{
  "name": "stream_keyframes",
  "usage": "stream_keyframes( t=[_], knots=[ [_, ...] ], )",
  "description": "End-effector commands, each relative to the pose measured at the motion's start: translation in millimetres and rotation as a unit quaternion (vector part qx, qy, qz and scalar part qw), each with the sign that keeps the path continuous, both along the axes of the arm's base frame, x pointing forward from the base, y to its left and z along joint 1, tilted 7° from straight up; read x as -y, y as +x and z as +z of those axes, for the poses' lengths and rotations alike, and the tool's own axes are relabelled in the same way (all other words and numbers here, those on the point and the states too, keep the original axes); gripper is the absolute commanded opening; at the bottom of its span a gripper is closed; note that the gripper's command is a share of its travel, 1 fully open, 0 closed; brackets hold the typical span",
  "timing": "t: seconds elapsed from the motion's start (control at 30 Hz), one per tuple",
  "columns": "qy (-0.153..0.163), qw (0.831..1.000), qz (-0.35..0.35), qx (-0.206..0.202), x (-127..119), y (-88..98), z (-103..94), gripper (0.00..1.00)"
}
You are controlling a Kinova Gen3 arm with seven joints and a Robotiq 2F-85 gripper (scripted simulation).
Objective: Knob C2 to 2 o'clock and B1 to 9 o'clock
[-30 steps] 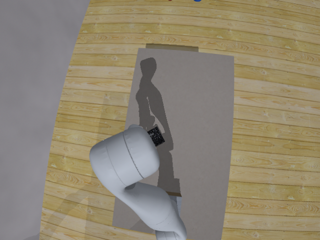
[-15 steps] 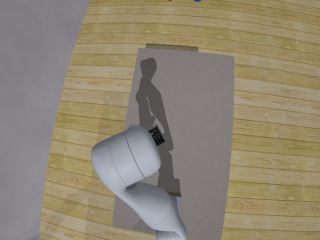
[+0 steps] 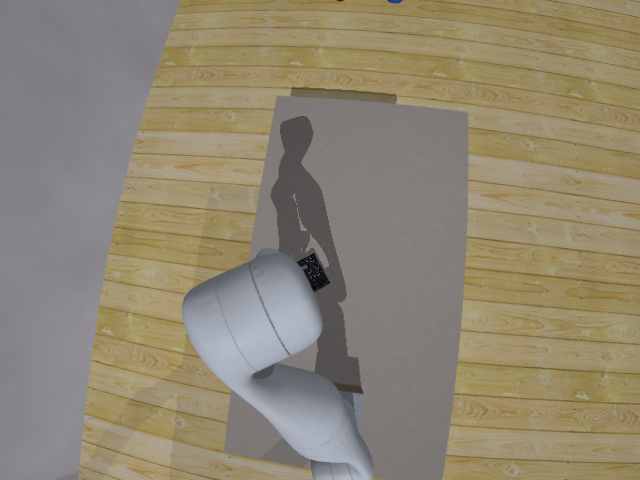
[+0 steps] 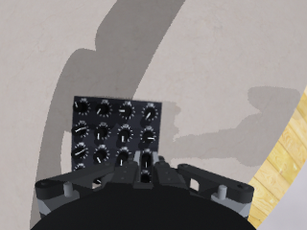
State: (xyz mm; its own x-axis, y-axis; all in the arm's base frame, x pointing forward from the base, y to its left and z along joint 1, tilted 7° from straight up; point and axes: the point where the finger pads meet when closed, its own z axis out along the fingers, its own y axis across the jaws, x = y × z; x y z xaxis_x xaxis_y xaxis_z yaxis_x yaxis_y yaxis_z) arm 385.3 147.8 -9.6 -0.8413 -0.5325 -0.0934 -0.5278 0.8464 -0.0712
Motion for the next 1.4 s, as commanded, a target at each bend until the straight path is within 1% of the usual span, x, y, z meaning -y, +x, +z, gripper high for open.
stream_keyframes(
  t=[0.0,0.03,0.07,0.9,1.03,1.2,1.27,1.37],
  knots=[
    [0.000,1.000,0.000,0.000,0,0.2,-0.1,0.08],
    [0.000,1.000,0.000,0.000,0,0.2,-0.1,0.08],
    [0.000,1.000,0.000,0.000,0,0.2,-0.1,0.19],
    [0.000,1.000,0.000,0.000,0,0.1,1.2,0.19],
    [0.000,1.000,0.000,0.000,0,-0.7,7.7,0.19],
    [0.000,1.000,0.000,0.000,0,-2.3,21.5,0.19],
    [0.000,1.000,0.000,0.000,0,-2.3,21.5,0.19],
    [0.000,1.000,0.000,0.000,0,-3.3,29.6,0.19]
  ],
)
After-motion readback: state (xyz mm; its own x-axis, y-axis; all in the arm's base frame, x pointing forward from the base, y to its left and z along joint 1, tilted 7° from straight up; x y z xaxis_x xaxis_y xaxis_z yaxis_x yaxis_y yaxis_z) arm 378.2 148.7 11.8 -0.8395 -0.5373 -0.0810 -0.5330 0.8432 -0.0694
